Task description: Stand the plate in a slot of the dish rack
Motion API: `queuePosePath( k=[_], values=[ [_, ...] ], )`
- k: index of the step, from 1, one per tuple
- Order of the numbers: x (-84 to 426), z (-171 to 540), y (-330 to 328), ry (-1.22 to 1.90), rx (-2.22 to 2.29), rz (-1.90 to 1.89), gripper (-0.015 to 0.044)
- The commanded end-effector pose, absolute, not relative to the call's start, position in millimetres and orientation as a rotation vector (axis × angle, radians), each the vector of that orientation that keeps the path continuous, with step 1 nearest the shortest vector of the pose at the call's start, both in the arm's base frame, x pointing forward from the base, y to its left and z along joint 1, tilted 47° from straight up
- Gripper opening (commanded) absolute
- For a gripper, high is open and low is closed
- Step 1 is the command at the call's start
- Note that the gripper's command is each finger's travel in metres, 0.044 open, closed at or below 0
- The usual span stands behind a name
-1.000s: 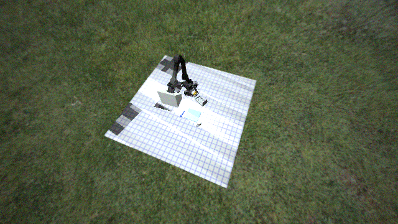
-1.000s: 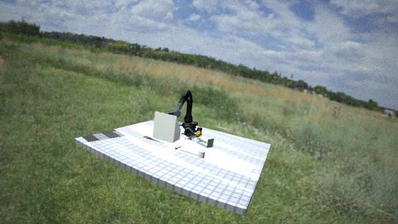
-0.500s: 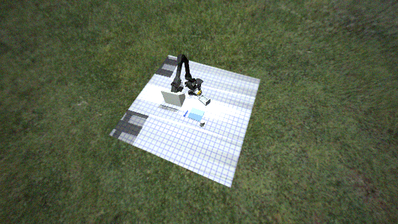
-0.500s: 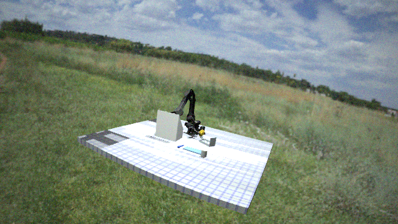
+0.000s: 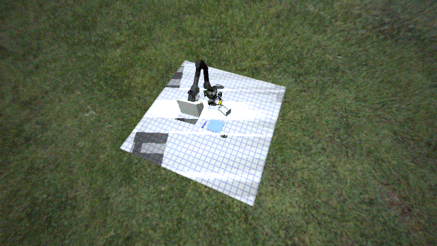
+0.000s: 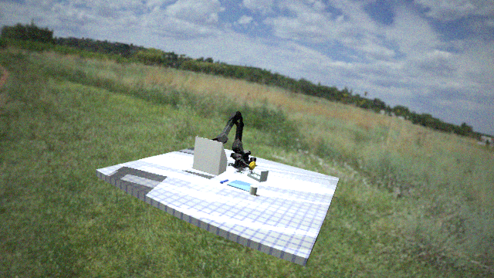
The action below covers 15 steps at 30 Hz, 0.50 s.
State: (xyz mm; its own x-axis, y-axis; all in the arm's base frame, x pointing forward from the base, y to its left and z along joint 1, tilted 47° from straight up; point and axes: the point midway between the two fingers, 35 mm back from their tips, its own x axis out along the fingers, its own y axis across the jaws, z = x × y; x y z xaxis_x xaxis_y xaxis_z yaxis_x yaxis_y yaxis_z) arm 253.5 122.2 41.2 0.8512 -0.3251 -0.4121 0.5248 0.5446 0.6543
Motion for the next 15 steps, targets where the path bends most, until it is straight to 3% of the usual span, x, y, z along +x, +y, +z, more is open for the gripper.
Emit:
queuePosePath(
  k=[1,15],
  values=[
    [259,37,118,0.256,0.853,-0.514,0.0],
    [274,32,111,0.249,0.864,-0.511,0.0]
  ],
)
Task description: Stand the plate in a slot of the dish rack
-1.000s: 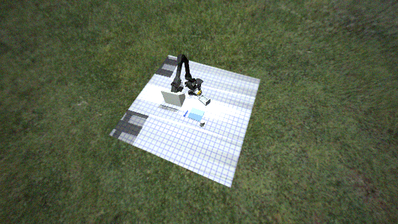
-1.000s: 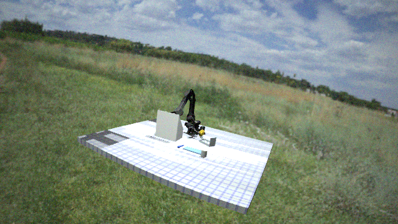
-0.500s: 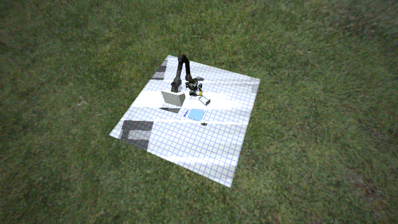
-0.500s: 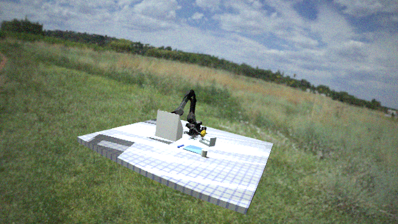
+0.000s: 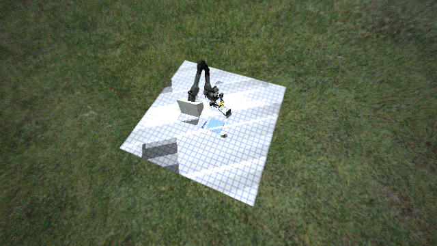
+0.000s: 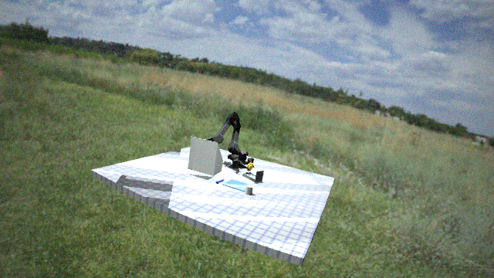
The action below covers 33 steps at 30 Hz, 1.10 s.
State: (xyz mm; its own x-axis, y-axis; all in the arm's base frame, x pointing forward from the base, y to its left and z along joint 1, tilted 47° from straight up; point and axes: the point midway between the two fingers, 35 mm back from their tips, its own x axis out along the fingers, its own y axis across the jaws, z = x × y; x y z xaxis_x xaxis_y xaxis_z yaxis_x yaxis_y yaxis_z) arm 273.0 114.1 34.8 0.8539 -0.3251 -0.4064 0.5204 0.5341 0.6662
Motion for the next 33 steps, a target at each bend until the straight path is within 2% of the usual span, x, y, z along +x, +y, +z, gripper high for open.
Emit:
queuePosePath(
  k=[1,29,33],
  values=[
    [274,32,111,0.249,0.864,-0.511,0.0],
    [280,13,119,0.257,0.866,-0.507,0.0],
    [281,13,119,0.253,0.871,-0.507,0.0105]
  ],
)
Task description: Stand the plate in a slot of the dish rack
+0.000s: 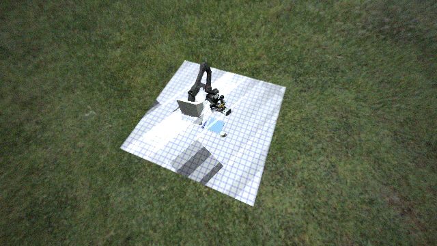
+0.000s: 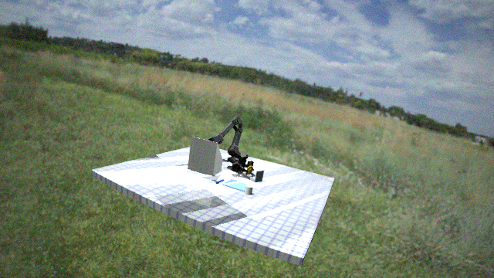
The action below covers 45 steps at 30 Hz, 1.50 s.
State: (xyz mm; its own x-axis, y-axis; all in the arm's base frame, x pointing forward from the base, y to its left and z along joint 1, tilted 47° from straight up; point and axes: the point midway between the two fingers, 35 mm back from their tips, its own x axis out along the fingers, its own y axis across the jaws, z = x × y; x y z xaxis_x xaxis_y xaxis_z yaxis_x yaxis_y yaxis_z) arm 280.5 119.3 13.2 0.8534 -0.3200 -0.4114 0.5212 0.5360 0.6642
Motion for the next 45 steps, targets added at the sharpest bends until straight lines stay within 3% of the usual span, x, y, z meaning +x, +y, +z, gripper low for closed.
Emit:
queuePosePath(
  k=[1,11,12,20,34,45],
  values=[
    [281,13,119,0.253,0.871,-0.507,0.0131],
    [281,13,119,0.253,0.871,-0.507,0.0394],
    [281,13,119,0.253,0.871,-0.507,0.04],
    [282,18,116,0.255,0.871,-0.509,0.04],
    [284,100,38,0.249,0.841,-0.512,0.04],
    [292,86,23,0.393,0.665,-0.556,0.04]
  ],
)
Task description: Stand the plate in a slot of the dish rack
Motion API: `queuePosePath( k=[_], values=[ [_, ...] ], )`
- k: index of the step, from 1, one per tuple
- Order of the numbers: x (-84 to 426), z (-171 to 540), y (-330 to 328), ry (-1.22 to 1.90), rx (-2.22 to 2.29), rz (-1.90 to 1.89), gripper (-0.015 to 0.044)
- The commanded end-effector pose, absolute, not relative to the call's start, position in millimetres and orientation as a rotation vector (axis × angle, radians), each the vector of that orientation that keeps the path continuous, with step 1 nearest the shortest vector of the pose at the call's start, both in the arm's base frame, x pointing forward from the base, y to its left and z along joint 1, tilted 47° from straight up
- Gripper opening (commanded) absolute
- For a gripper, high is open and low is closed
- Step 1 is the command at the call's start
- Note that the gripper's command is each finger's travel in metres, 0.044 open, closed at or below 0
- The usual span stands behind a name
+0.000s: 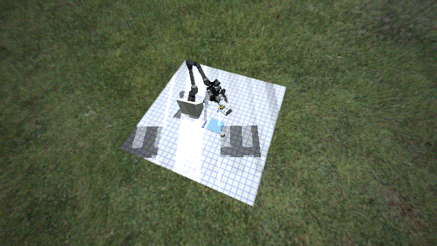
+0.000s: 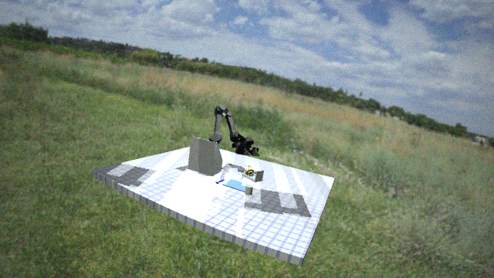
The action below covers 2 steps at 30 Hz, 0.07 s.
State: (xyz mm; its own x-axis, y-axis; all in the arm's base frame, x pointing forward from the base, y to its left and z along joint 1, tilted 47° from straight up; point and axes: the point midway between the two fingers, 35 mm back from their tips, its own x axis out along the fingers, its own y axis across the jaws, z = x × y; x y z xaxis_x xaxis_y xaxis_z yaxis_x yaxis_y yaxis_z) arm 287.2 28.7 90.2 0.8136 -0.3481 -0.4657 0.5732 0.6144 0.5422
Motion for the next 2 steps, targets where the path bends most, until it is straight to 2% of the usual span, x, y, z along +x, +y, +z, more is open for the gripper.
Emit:
queuePosePath(
  k=[1,2],
  values=[
    [292.9,83.2,20.4,0.417,0.64,-0.562,0.04],
    [293.7,80.8,17.9,0.441,0.615,-0.567,0.04]
  ],
)
